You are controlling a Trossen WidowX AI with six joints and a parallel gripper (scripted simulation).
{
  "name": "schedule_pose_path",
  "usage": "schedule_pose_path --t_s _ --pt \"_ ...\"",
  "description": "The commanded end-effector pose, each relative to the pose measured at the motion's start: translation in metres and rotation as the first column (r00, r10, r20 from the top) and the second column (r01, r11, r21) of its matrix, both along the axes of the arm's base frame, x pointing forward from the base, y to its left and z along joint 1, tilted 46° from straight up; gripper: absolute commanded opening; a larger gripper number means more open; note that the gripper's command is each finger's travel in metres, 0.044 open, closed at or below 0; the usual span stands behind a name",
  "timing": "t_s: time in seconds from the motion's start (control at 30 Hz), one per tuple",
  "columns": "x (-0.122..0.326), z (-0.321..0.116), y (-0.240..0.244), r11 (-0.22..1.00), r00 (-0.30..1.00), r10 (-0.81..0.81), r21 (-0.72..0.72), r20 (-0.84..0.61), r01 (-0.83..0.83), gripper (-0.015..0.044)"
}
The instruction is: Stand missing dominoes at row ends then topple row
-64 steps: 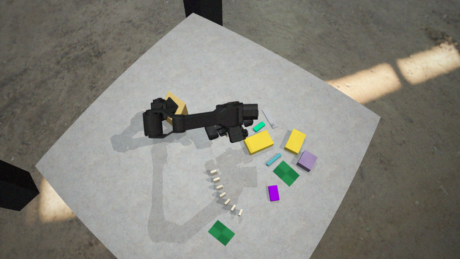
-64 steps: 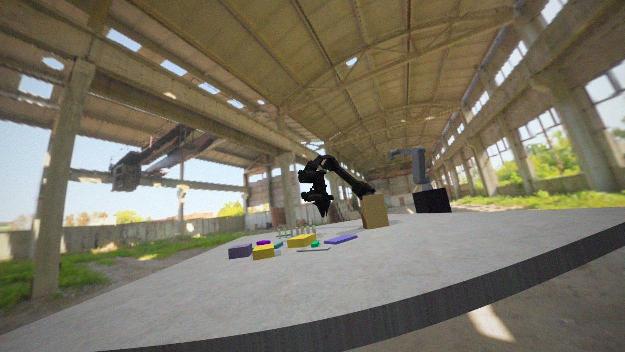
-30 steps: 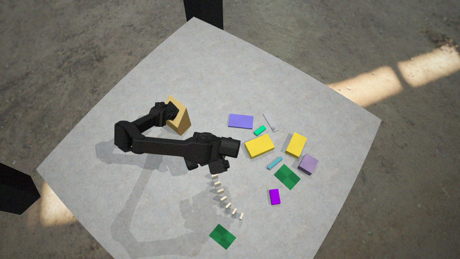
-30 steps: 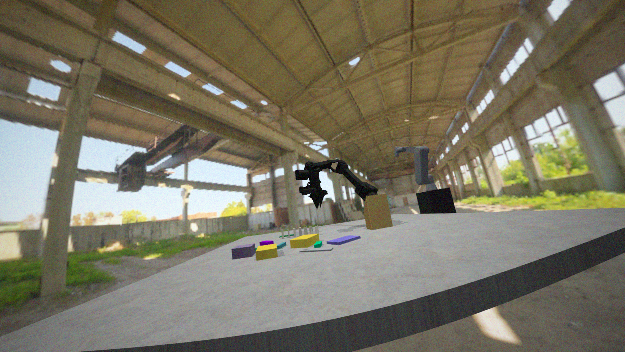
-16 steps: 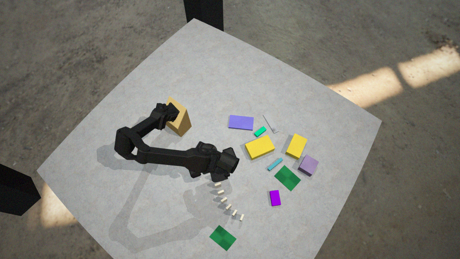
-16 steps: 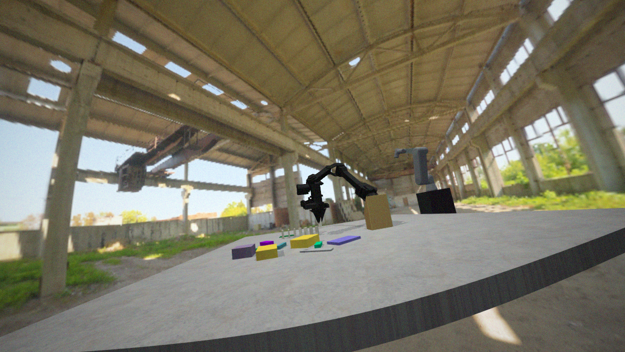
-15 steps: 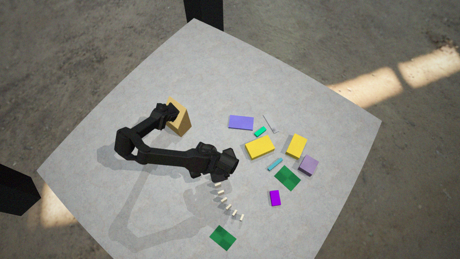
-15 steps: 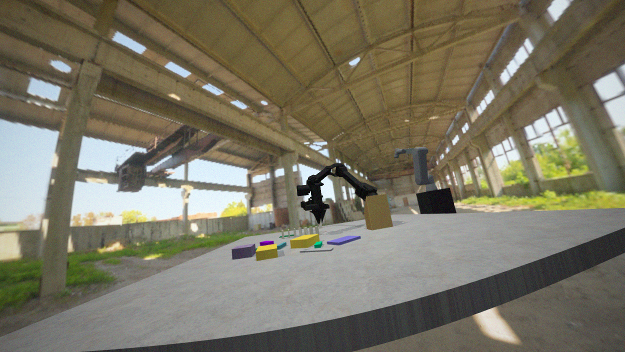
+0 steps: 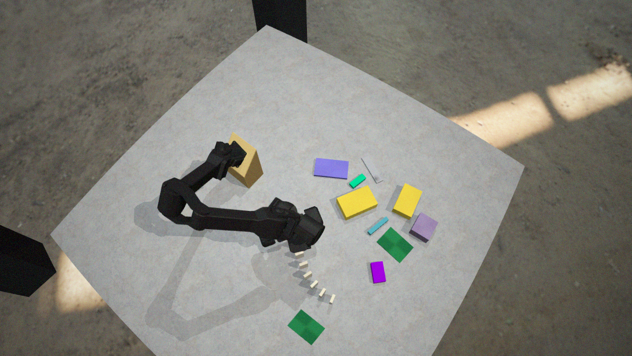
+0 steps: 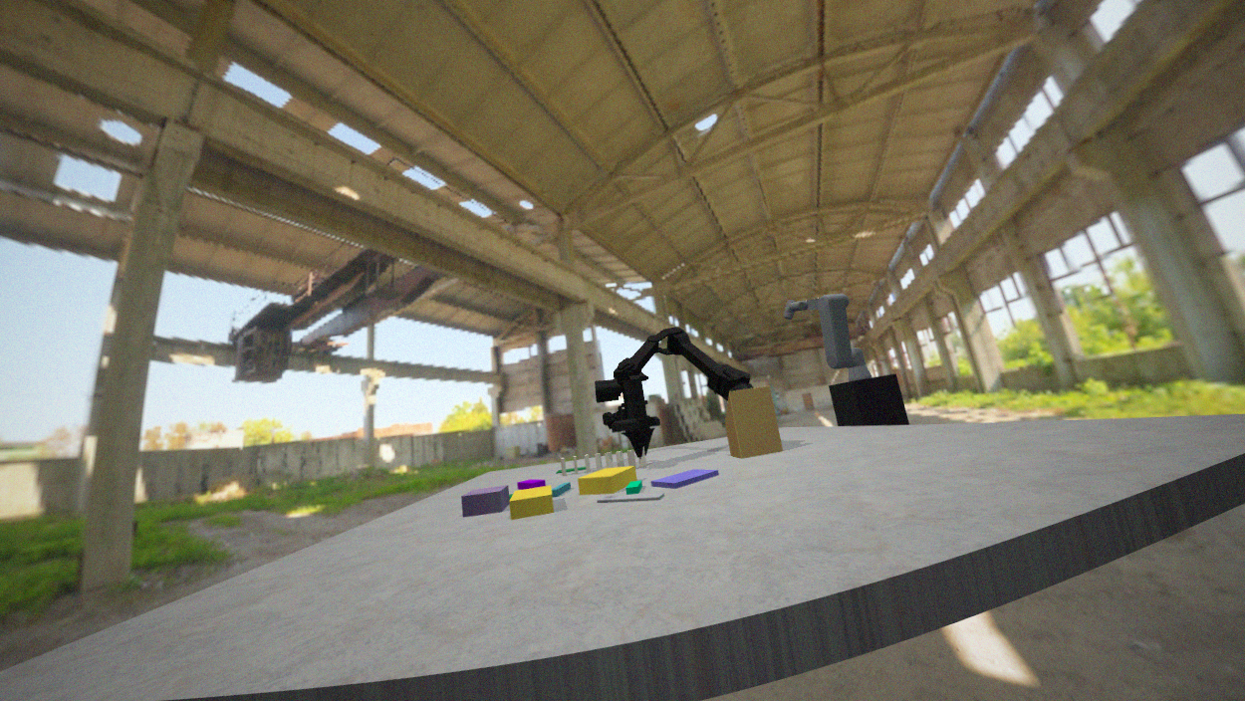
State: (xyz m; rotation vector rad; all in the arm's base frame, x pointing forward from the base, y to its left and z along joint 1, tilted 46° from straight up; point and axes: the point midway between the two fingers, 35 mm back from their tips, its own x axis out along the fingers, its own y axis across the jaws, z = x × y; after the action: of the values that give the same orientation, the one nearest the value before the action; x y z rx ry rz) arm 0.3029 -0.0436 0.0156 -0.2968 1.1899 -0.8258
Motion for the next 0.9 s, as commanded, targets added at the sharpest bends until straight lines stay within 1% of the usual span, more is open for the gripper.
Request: schedule_pose_path --t_s 0.0,0.03,0.43,0.47,0.6,0.77,0.87 --pt "-0.002 -0.002 -0.002 1.000 1.000 0.004 -0.008 -0.011 -0.004 0.0107" --pt "-0.002 -0.002 -0.002 1.000 1.000 0.004 -0.008 -0.011 -0.004 0.0107" --pt "-0.002 -0.002 -0.002 1.000 1.000 0.004 -0.008 -0.011 -0.004 0.0422" --pt "-0.002 -0.002 -0.002 1.000 1.000 0.004 -0.008 -0.011 -0.004 0.0440" --pt "-0.001 0.004 0.006 1.000 1.000 0.004 -0.004 -0.010 -0.004 0.0440" --pt "-0.006 0.058 0.066 1.000 1.000 0.004 0.010 -0.009 -0.004 0.0440" --pt "-0.014 0.080 0.086 1.000 1.000 0.001 0.006 -0.008 -0.001 0.0440"
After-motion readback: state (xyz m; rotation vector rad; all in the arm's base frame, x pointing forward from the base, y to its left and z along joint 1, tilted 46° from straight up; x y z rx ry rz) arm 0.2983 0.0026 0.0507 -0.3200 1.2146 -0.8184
